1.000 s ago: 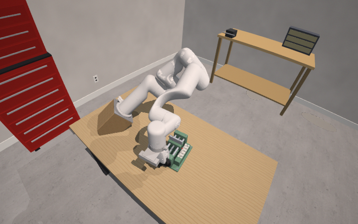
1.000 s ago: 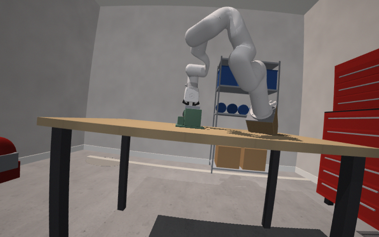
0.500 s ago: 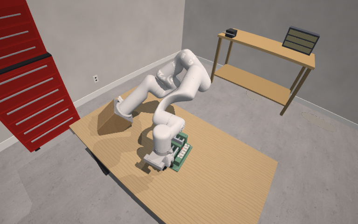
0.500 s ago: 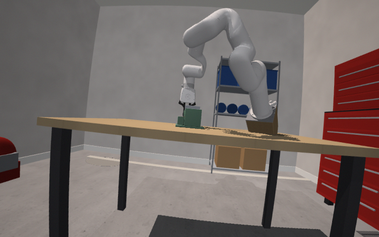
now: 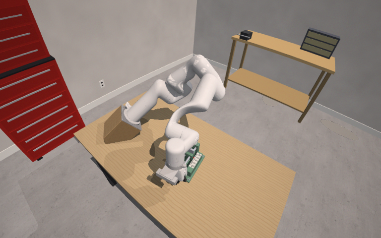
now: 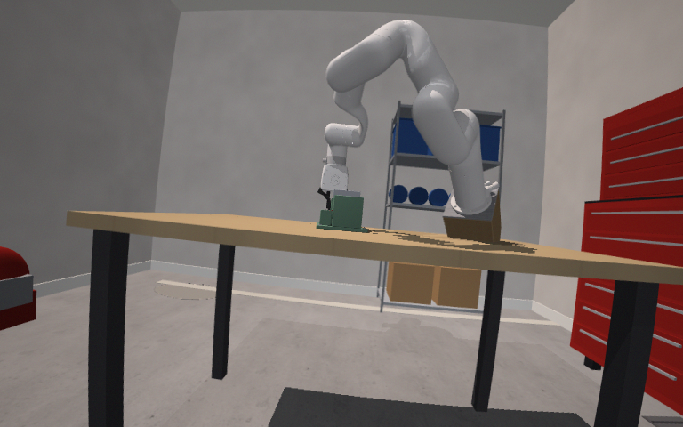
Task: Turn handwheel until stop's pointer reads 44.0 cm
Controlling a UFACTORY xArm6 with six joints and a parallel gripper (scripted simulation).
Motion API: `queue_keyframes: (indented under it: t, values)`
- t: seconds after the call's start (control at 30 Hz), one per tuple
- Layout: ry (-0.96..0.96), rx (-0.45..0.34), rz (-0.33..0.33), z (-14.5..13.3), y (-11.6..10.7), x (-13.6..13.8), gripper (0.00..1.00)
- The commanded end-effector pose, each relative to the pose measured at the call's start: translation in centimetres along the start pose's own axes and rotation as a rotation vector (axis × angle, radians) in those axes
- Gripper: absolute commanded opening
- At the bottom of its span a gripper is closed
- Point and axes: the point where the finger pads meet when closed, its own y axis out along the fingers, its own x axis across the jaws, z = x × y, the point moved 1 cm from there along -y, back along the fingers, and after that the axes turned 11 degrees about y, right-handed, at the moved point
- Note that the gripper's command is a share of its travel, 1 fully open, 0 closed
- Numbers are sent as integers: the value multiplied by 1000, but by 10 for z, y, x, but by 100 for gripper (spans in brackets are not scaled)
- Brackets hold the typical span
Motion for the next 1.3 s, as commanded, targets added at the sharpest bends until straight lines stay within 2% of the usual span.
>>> queue_keyframes:
  t: [0.0,0.4,0.7,1.27]
  values:
    - [1,1,0,1,9,1,6]
    - [1,1,0,4,29,16,6]
    - [1,1,0,6,34,30,6]
    - [1,1,0,13,18,62,6]
